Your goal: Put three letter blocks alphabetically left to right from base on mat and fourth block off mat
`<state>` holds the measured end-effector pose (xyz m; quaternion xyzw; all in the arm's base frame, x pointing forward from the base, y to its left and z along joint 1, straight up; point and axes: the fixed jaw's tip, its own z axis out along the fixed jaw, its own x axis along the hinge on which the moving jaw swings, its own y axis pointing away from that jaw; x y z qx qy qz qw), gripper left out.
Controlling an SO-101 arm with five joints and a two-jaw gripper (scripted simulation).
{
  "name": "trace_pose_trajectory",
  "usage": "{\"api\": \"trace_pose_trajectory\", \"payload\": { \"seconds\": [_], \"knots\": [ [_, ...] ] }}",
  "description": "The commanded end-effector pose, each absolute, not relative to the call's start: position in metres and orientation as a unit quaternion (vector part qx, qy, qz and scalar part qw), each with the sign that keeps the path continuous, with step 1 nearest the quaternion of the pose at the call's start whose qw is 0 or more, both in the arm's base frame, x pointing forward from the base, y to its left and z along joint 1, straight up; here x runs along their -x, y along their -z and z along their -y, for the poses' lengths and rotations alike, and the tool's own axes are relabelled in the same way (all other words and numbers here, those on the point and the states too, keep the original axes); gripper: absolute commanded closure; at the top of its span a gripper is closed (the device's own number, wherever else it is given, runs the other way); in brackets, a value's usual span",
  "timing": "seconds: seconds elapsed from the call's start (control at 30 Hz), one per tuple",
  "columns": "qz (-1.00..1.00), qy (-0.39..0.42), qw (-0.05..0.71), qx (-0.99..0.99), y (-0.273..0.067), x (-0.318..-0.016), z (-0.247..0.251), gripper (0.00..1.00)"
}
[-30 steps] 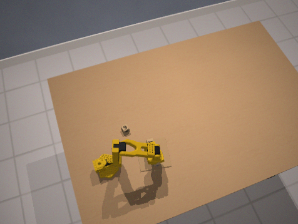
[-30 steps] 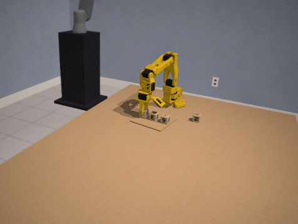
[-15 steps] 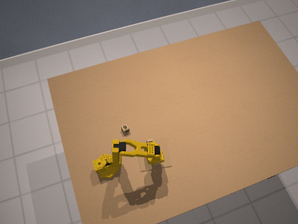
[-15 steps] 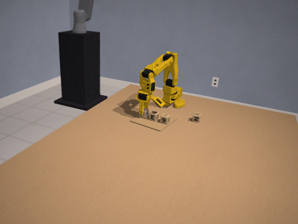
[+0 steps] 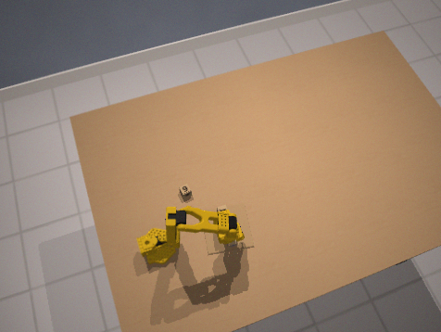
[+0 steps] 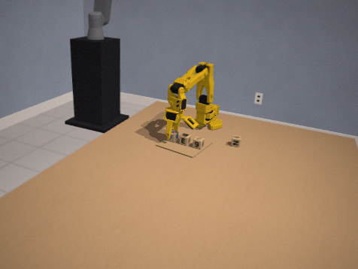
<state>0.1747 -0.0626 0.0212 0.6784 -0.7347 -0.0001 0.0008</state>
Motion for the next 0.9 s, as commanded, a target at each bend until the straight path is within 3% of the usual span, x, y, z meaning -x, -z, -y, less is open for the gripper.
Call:
{"api": "trace_pose_trajectory", "payload": {
  "seconds": [0.0,0.57,0.87],
  "knots": [
    [0.734,-0.029,-0.015,-0.679,-0.031,-0.183,0.066,0.68],
    [0.734,-0.029,-0.015,-0.679,-0.033,-0.184,0.066,0.64],
    [0.734,-0.029,-0.015,-0.679,-0.057,-0.185,0.066,0.64]
  ]
}}
